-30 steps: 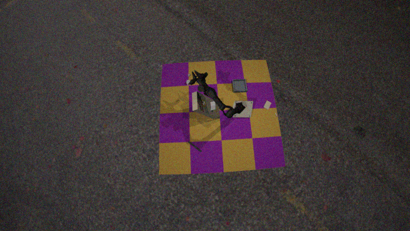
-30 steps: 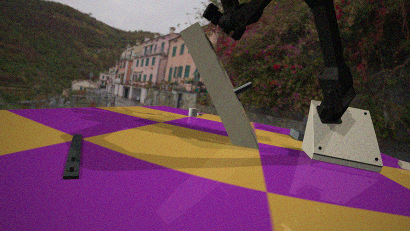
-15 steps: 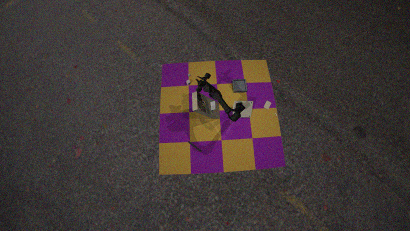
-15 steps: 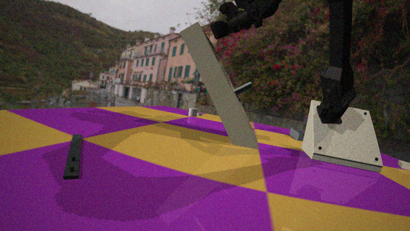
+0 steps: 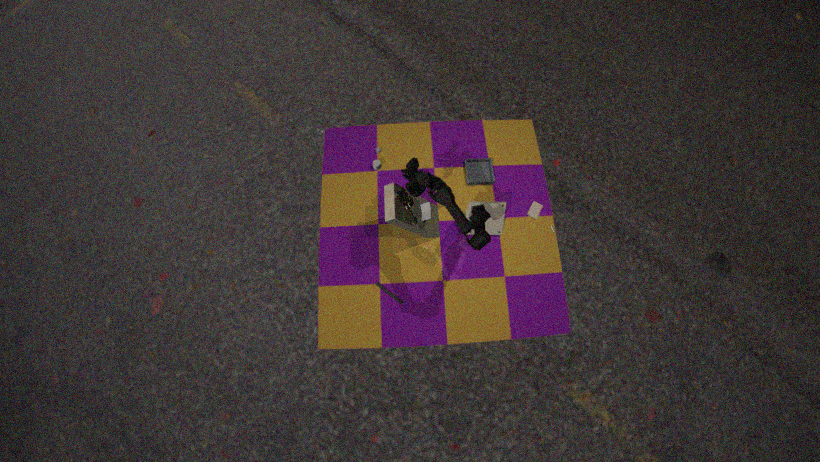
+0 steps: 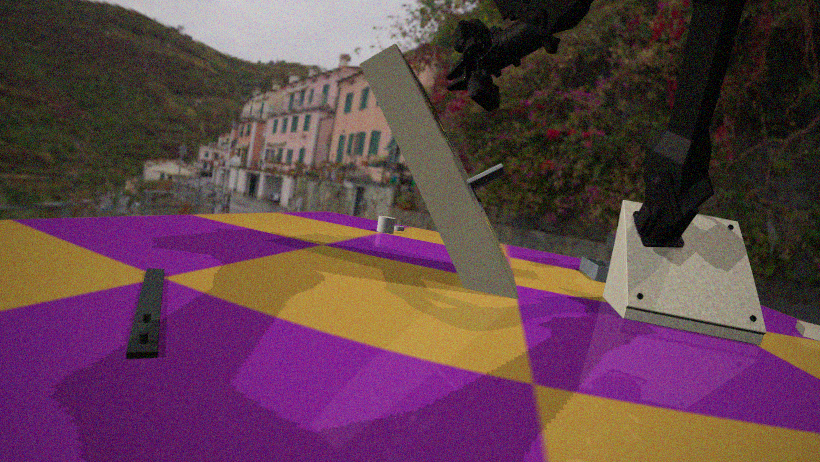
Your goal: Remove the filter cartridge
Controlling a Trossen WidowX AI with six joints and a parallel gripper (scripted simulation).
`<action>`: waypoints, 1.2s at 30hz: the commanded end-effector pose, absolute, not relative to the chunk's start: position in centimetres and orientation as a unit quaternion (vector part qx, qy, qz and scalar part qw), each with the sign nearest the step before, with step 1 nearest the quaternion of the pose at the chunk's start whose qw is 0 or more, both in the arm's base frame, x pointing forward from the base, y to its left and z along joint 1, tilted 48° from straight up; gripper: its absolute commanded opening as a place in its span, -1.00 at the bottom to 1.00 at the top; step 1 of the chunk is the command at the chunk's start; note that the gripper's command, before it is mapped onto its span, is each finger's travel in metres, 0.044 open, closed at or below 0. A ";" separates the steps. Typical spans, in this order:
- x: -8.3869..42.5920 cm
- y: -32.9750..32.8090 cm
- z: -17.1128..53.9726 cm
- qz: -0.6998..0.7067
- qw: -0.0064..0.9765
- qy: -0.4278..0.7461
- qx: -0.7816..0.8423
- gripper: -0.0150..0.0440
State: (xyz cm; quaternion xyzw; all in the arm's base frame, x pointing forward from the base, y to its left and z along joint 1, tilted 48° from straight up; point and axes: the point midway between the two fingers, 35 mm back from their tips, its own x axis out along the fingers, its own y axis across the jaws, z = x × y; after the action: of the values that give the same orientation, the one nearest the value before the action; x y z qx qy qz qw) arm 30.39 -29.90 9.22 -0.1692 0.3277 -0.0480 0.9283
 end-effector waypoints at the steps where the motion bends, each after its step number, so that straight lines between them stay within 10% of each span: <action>1: 27.6 -22.8 10.7 0.155 0.859 0.211 -0.440 -0.10; 36: 26.1 -16.9 12.4 0.223 0.736 0.040 -0.638 -0.10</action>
State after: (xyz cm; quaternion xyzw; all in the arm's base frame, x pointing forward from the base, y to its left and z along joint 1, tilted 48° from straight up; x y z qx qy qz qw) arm 25.82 -17.00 12.63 -0.6398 0.0376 0.2216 0.7350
